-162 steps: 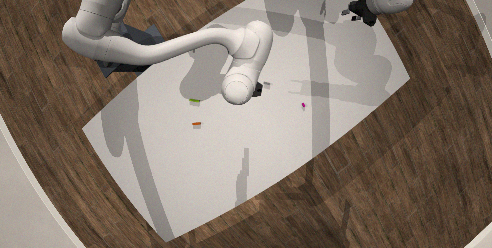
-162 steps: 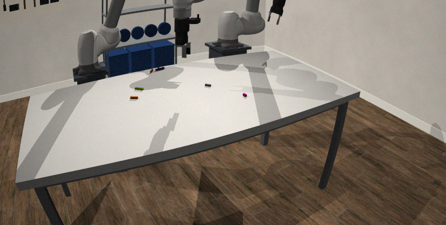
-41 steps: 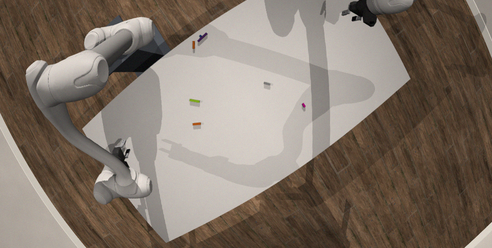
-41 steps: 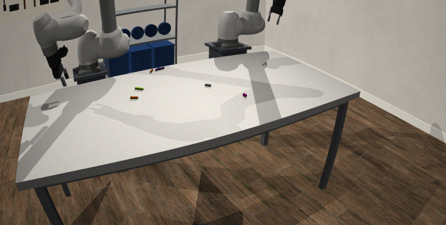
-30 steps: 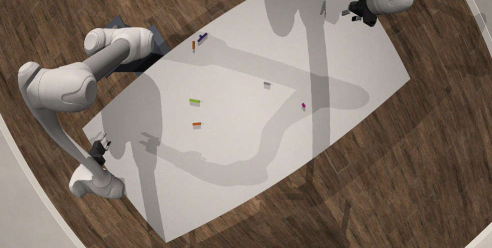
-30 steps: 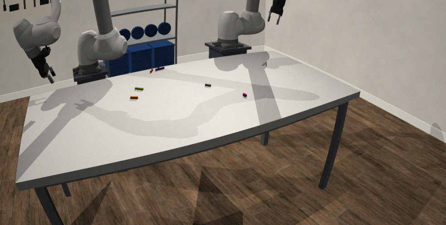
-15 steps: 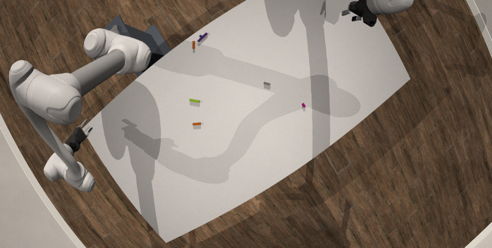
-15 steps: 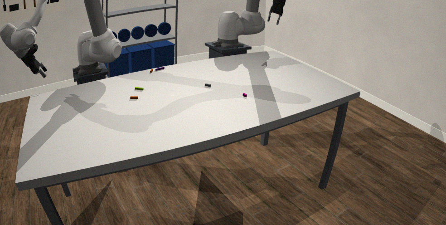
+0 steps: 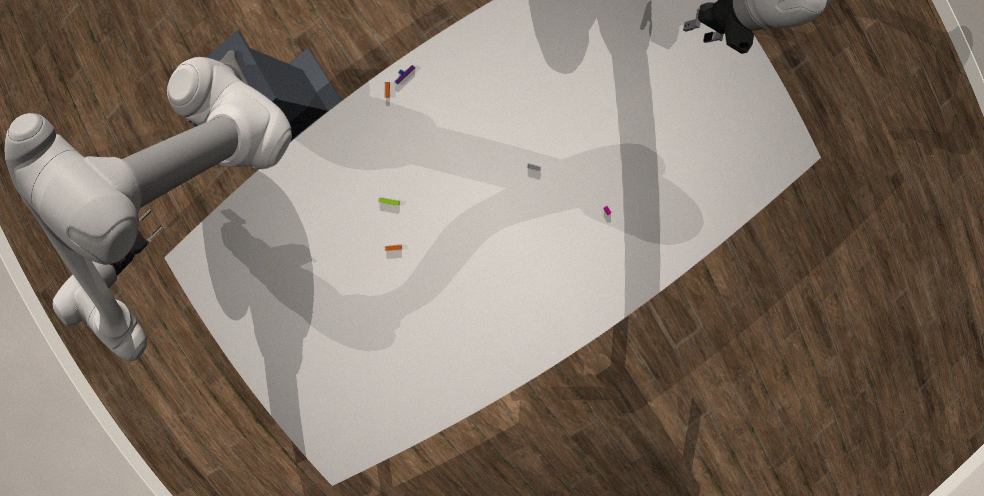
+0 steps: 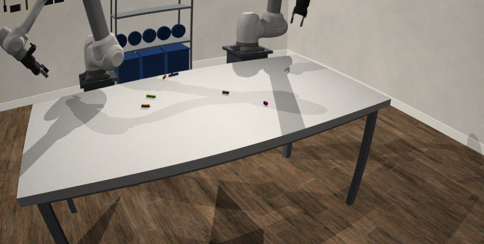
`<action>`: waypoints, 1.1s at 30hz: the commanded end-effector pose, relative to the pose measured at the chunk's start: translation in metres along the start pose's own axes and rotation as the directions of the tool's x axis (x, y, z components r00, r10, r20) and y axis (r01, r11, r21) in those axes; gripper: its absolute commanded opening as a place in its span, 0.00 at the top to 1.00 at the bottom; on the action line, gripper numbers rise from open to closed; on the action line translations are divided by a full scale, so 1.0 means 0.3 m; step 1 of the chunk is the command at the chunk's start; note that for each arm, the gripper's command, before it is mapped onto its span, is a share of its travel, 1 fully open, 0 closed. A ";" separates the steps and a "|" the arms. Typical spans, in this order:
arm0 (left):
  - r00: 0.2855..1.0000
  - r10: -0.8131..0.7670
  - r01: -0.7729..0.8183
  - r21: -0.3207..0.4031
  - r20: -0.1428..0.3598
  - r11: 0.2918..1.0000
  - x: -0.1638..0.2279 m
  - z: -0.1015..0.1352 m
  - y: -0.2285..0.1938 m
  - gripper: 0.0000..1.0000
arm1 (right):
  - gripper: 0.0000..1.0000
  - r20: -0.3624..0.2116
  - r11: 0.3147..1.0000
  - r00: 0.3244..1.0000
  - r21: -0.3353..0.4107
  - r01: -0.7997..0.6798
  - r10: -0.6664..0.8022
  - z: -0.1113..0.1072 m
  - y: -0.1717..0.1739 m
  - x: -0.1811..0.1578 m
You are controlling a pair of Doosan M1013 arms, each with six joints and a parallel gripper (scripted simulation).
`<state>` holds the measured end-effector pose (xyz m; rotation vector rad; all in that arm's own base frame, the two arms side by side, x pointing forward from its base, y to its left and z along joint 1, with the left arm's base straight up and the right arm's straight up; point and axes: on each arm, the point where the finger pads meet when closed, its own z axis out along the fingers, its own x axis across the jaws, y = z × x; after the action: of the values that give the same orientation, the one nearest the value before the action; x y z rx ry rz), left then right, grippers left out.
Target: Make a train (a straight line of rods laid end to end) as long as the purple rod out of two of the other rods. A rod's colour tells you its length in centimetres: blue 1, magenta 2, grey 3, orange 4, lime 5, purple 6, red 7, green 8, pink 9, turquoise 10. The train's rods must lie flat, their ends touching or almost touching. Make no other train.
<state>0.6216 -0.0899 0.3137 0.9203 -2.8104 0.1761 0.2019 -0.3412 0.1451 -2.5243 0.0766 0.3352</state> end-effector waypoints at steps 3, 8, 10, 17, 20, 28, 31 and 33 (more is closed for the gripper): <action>1.000 0.000 0.000 0.001 0.001 1.000 0.000 -0.003 0.000 0.00 | 0.00 -0.034 0.996 0.997 0.057 0.065 -0.063 0.020 0.014 -0.168; 1.000 0.000 0.000 0.001 0.001 1.000 0.000 -0.003 0.000 0.00 | 0.00 -0.056 0.993 0.995 0.077 0.090 -0.086 0.032 0.016 -0.224; 1.000 0.000 0.000 0.001 0.001 1.000 0.000 -0.003 0.000 0.00 | 0.00 -0.070 0.990 0.993 0.088 0.106 -0.100 0.040 0.017 -0.258; 1.000 0.000 0.000 0.001 0.001 1.000 0.000 -0.003 0.000 0.00 | 0.00 -0.118 0.981 0.983 0.117 0.155 -0.141 0.066 0.012 -0.359; 1.000 0.000 0.000 0.001 0.001 1.000 0.000 -0.003 0.000 0.00 | 0.00 -0.136 0.977 0.978 0.126 0.173 -0.156 0.076 0.009 -0.393; 1.000 0.000 0.000 0.001 0.001 1.000 0.000 -0.003 0.000 0.00 | 0.00 -0.166 0.970 0.970 0.138 0.202 -0.178 0.092 0.002 -0.447; 1.000 0.000 0.000 0.001 0.001 1.000 0.000 -0.003 0.000 0.00 | 0.00 -0.178 0.967 0.966 0.142 0.213 -0.186 0.099 -0.001 -0.467; 1.000 0.000 0.000 0.001 0.001 1.000 0.000 -0.003 0.000 0.00 | 0.00 -0.185 0.965 0.964 0.144 0.219 -0.191 0.102 -0.003 -0.478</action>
<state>0.6216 -0.0899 0.3137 0.9203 -2.8104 0.1761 0.0676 -0.3300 0.1546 -2.3801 -0.0725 0.0405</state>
